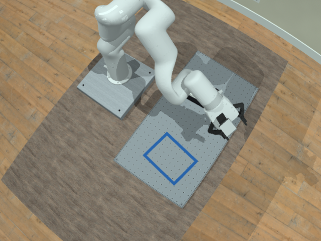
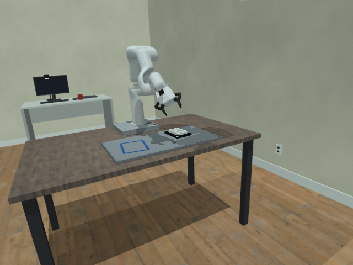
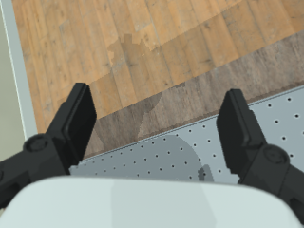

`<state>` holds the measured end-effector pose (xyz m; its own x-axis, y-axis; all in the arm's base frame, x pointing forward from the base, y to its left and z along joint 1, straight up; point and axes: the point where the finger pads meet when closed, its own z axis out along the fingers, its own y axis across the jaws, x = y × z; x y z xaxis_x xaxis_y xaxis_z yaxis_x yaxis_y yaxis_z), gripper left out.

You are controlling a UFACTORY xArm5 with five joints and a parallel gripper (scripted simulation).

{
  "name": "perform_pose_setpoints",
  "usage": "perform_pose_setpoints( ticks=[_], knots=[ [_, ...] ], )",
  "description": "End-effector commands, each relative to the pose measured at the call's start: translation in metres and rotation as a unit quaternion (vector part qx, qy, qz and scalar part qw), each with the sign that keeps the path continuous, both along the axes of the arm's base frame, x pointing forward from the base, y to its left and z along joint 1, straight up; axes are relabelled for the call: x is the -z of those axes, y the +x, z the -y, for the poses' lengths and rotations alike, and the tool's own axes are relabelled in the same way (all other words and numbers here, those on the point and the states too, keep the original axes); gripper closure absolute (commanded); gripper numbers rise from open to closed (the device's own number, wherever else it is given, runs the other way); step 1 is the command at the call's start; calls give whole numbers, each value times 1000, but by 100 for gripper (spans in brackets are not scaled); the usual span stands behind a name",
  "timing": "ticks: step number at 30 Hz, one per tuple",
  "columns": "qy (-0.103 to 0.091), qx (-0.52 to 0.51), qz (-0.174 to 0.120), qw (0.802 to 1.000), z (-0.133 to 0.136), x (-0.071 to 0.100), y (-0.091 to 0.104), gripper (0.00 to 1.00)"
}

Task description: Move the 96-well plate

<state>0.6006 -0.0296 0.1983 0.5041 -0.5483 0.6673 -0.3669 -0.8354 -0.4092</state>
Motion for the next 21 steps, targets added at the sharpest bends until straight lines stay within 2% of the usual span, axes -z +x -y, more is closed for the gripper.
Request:
perform_pose_setpoints(
  ticks=[1,2,5,9,12,18,21],
  knots=[
    [-4,-14,-23,1000,-12,7,-4,0],
    [-3,-15,-23,1000,-14,10,-6,0],
    [-12,-36,-62,997,-29,18,-12,0],
    [-11,-38,-62,997,-33,24,-17,0],
    [-20,-60,-100,993,-48,32,-24,0],
    [-19,-62,-100,993,-51,38,-30,0],
    [-29,-84,-138,986,-65,45,-39,0]
  ],
)
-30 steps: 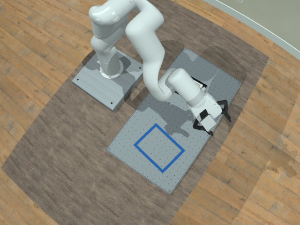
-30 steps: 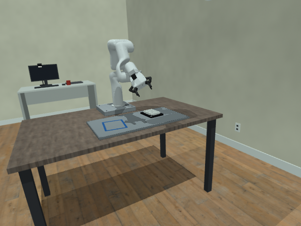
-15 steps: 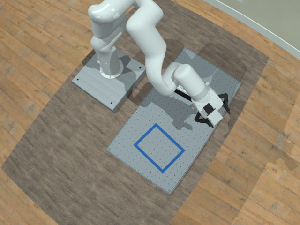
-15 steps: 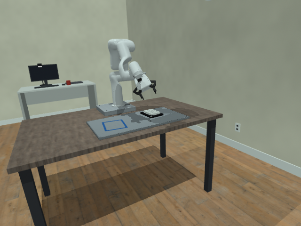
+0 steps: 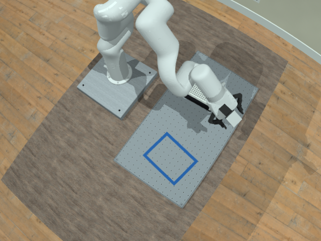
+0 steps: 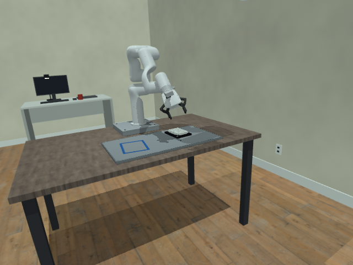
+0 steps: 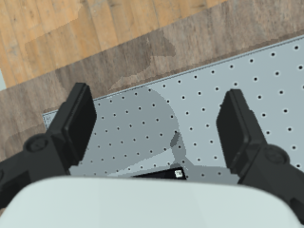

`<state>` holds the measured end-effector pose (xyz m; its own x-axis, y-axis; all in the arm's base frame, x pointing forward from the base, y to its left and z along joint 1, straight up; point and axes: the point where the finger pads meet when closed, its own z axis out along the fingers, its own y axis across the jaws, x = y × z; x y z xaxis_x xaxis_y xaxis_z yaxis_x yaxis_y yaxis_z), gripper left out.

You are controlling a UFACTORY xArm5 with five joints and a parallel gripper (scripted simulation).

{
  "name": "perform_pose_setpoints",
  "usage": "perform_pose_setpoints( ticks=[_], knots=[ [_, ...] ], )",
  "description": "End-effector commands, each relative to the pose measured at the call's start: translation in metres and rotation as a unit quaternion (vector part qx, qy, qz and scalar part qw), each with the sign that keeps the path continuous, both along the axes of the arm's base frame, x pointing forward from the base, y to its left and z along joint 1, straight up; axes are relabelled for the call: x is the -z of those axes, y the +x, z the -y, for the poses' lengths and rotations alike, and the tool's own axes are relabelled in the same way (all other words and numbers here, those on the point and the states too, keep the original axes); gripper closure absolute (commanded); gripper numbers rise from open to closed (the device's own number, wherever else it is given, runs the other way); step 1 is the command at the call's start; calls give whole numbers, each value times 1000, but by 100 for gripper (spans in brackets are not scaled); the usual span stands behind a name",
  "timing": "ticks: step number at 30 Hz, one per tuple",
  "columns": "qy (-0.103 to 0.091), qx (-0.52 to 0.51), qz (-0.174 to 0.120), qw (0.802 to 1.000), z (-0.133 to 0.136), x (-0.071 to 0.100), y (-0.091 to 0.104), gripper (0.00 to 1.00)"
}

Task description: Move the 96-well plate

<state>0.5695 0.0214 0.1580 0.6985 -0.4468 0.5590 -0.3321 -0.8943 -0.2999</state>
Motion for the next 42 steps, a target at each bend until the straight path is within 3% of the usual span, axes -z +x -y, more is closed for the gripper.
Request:
perform_pose_setpoints(
  ticks=[1,4,7,14,16,19,22,26,29,34,37,41,42],
  knots=[
    [-8,-22,-33,999,-15,8,-10,0],
    [-7,-23,-33,999,-17,10,-14,0],
    [-18,-47,-71,996,-30,17,-23,0],
    [-20,-56,-85,995,-37,24,-34,0],
    [-27,-72,-109,991,-45,29,-41,0],
    [-26,-73,-109,991,-48,33,-48,0],
    [-37,-97,-146,984,-59,39,-60,0],
    [-36,-98,-146,984,-62,43,-68,0],
    [-48,-123,-183,974,-71,48,-81,0],
    [-47,-123,-183,974,-74,51,-89,0],
    [-59,-148,-219,963,-82,56,-103,0],
    [-57,-149,-219,963,-85,59,-112,0],
    [-62,-157,-232,958,-87,60,-116,0]
  ],
)
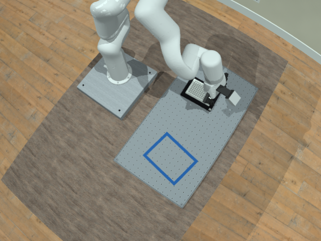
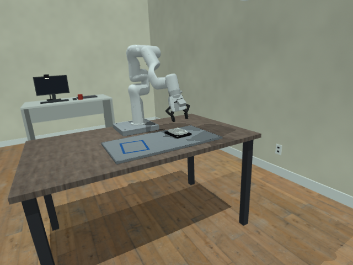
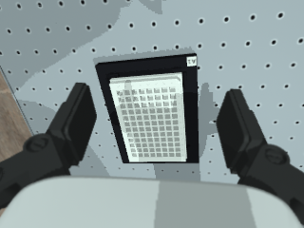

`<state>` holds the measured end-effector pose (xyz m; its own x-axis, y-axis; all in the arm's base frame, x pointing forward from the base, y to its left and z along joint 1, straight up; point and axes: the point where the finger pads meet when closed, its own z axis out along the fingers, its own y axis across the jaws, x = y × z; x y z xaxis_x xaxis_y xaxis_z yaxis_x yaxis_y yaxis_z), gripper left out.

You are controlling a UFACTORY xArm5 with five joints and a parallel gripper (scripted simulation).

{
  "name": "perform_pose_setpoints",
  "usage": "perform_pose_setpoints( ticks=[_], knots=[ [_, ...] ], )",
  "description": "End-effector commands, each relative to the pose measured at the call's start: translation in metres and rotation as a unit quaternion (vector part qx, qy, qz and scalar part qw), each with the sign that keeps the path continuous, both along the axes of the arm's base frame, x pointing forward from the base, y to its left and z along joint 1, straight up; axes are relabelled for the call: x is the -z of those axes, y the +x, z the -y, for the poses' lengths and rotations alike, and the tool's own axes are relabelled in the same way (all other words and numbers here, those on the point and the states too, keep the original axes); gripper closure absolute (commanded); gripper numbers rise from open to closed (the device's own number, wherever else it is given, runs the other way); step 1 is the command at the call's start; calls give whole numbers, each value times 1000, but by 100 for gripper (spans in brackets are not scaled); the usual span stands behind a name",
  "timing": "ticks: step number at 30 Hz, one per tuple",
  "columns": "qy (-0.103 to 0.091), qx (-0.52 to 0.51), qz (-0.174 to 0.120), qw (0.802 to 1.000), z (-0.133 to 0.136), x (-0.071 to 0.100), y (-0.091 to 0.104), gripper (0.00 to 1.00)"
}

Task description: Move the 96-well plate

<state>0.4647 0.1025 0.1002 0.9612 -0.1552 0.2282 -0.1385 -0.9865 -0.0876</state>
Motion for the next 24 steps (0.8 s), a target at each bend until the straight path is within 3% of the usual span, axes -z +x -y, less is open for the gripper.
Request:
perform_pose_setpoints(
  ticks=[1,6,9,13,16,18,24],
  knots=[
    [-10,-24,-33,999,-8,3,-16,0],
    [-13,-32,-44,998,-13,7,-30,0],
    [-25,-59,-81,995,-18,9,-44,0],
    [-25,-59,-81,995,-21,12,-54,0],
    [-37,-85,-118,989,-24,13,-69,0],
    [-37,-85,-118,989,-27,15,-79,0],
    [-37,-85,-118,989,-27,15,-79,0]
  ],
)
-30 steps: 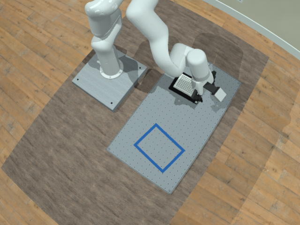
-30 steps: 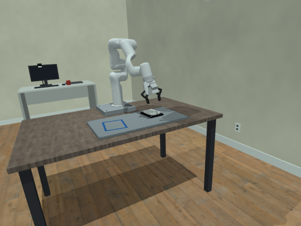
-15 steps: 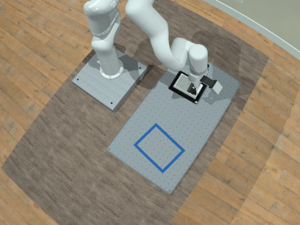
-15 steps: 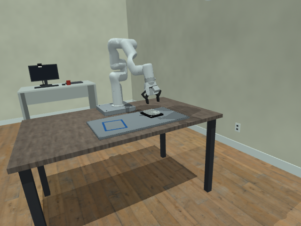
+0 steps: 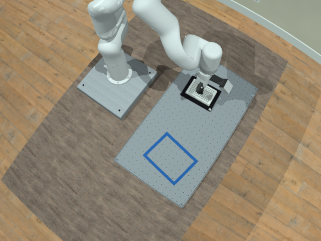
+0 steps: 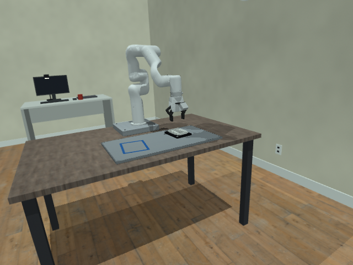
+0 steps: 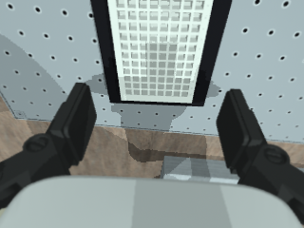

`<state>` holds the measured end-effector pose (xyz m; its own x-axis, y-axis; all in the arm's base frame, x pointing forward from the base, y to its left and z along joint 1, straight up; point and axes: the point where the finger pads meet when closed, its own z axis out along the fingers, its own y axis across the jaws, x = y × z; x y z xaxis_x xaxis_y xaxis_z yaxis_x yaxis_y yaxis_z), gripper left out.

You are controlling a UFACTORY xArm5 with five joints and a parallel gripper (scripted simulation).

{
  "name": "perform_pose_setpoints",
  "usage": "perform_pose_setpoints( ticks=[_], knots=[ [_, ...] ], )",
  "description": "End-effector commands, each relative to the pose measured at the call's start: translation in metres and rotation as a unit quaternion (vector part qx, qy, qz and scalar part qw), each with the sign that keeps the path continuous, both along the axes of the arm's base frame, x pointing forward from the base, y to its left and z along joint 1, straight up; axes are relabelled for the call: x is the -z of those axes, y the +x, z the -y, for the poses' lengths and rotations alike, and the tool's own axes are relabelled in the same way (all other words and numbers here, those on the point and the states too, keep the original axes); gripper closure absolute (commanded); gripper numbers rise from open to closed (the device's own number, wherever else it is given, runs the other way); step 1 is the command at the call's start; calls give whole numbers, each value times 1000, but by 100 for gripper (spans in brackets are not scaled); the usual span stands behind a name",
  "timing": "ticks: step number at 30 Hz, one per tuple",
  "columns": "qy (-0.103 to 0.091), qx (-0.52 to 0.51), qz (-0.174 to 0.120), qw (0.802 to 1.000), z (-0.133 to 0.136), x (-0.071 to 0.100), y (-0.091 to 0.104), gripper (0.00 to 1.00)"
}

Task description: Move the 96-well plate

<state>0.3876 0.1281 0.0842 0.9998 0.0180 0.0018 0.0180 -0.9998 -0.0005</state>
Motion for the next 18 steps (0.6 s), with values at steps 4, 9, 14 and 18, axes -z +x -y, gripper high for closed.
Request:
perform_pose_setpoints(
  ticks=[4,9,14,18],
  knots=[
    [0,-2,-1,1000,-1,-1,-2,0],
    [0,-2,-1,1000,-1,-1,-2,0],
    [0,-2,-1,1000,-1,4,-2,0],
    [0,-2,-1,1000,-1,7,-2,0]
  ],
)
